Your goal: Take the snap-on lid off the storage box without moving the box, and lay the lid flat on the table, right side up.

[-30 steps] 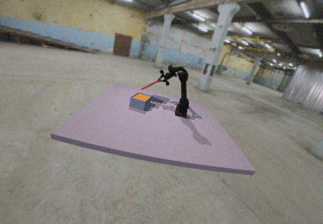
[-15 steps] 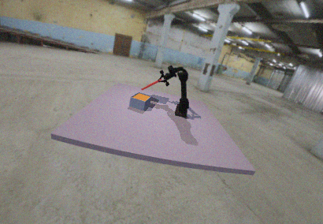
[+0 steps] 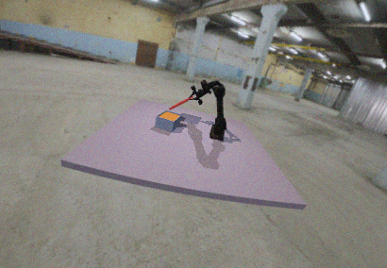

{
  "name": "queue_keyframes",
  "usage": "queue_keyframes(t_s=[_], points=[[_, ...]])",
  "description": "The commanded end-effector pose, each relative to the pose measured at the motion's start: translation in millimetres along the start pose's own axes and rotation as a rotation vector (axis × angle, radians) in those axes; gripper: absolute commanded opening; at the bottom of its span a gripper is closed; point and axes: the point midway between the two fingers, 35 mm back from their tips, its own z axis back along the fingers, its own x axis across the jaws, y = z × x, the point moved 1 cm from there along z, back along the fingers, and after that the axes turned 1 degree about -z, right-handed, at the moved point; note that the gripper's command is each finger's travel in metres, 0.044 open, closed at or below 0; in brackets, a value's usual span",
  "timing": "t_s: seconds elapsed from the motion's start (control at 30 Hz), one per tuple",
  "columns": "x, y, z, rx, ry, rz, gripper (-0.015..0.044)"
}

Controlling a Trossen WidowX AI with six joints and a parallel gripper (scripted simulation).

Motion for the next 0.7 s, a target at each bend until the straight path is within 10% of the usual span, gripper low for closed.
queue_keyframes(t_s=[0.0, 0.67], points=[[-1.3, 1.5, -1.0, 0.005, -0.009, -0.002, 0.0], [-13.5, 1.4, -11.4, 0.006, -0.009, -0.002, 0.0]])
